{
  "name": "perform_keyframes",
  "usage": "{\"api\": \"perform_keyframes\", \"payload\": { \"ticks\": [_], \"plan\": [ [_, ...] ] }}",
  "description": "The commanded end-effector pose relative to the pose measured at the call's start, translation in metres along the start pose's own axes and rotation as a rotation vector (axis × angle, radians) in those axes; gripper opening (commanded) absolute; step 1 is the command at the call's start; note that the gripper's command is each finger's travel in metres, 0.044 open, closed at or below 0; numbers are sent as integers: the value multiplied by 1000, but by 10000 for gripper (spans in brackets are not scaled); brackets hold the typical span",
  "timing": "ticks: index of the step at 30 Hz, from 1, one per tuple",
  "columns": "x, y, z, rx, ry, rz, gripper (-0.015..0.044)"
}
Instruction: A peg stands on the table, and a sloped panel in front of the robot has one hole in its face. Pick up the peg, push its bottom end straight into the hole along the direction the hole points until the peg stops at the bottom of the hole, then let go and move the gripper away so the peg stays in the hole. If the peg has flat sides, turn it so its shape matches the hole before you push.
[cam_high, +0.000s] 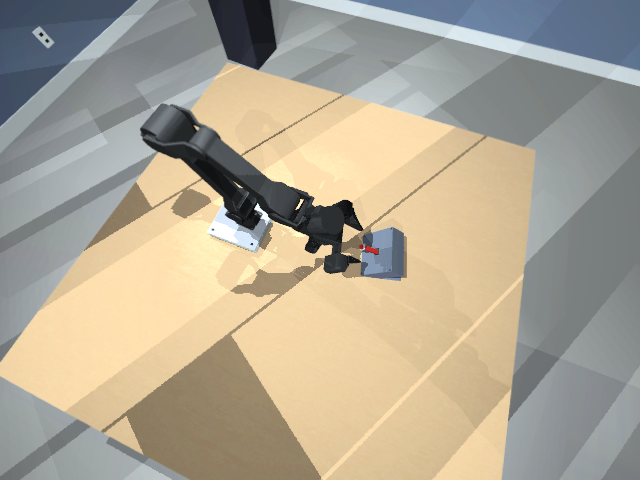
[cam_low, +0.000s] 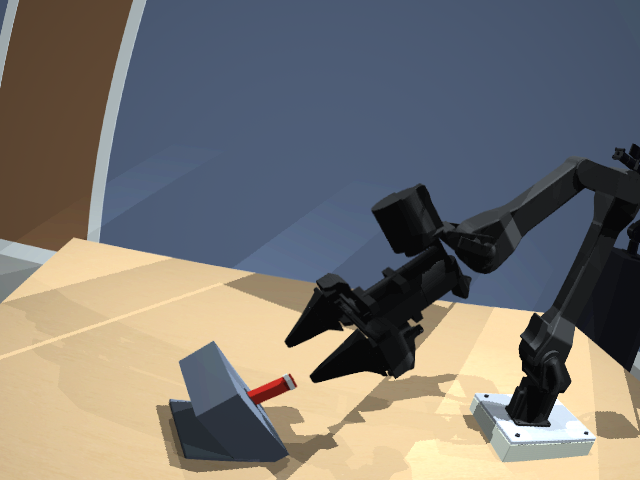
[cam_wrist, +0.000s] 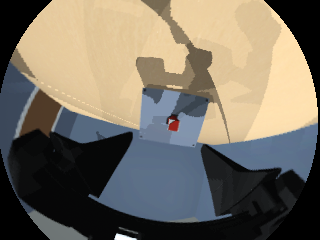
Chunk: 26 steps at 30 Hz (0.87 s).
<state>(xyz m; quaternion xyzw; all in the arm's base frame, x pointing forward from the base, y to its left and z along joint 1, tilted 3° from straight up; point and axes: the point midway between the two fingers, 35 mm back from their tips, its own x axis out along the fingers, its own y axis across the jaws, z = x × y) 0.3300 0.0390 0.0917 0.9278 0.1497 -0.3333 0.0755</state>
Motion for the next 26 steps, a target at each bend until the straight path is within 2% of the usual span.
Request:
{"api": "perform_keyframes", "payload": {
  "ticks": [1, 26],
  "plan": [
    [-5, 0, -1, -7, 4, -4, 440],
    [-29, 1, -1, -3, 2, -1, 440]
  ]
}}
